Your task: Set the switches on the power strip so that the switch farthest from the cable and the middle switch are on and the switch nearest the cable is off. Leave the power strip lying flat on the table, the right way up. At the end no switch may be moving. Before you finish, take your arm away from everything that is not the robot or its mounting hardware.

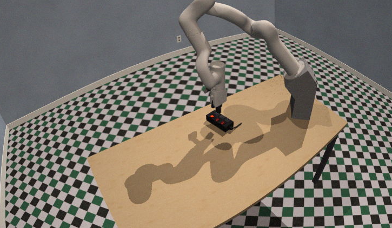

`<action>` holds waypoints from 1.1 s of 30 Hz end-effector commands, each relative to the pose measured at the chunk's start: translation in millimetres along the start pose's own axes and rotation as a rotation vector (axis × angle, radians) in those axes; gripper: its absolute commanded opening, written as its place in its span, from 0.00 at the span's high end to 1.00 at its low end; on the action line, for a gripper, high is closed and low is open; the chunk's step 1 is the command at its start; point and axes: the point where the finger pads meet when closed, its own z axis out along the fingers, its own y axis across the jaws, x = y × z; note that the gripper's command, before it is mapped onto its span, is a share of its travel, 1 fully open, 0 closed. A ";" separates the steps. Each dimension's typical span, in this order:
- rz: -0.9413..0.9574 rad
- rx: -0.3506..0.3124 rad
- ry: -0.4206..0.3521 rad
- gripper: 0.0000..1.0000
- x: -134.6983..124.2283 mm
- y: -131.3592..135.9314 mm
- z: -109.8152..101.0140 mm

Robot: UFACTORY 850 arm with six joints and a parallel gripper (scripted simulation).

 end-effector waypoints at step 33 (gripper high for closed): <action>0.000 0.001 0.000 1.00 0.1 -0.6 25.6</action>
